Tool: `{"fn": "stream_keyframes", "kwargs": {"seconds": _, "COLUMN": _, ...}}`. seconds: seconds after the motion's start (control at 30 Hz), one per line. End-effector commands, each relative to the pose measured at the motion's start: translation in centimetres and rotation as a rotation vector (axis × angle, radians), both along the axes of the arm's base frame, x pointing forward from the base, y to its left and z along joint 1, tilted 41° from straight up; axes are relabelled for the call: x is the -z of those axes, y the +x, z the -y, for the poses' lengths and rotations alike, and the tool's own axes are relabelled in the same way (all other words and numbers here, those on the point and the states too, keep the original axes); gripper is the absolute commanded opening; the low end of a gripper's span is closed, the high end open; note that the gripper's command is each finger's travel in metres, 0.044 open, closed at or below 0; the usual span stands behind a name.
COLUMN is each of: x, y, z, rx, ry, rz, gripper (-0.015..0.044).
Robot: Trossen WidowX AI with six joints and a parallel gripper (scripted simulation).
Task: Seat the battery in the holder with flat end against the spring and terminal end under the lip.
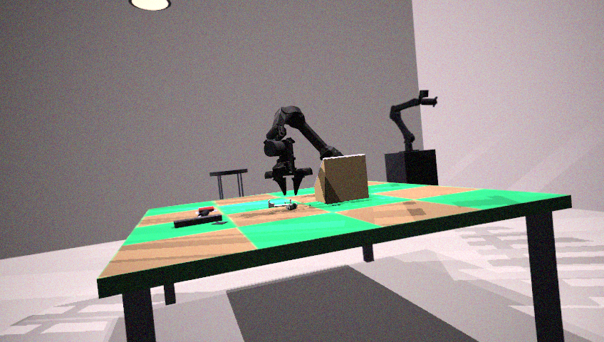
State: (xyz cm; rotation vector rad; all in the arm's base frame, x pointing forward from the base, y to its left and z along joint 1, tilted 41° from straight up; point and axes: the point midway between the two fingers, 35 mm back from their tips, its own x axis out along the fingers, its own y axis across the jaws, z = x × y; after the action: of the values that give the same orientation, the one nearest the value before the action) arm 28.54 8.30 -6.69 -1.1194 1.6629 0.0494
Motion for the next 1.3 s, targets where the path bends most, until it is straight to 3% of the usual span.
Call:
{"fn": "stream_keyframes", "kwargs": {"seconds": 0.0, "x": 0.5, "y": -0.1, "z": 0.6, "rx": -0.008, "ry": -0.007, "rz": -0.009, "gripper": 0.022}}
{"fn": "stream_keyframes", "kwargs": {"seconds": 0.93, "x": 3.7, "y": -0.1, "z": 3.4, "rx": -0.008, "ry": -0.01, "rz": -0.008, "gripper": 0.022}}
{"fn": "stream_keyframes", "kwargs": {"seconds": 1.13, "x": 3.7, "y": -0.1, "z": 3.4, "rx": -0.008, "ry": -0.01, "rz": -0.008, "gripper": 0.0063}}
{"fn": "stream_keyframes", "kwargs": {"seconds": 1.27, "x": 3.7, "y": -0.1, "z": 3.4, "rx": -0.008, "ry": -0.01, "rz": -0.008, "gripper": 0.0058}}
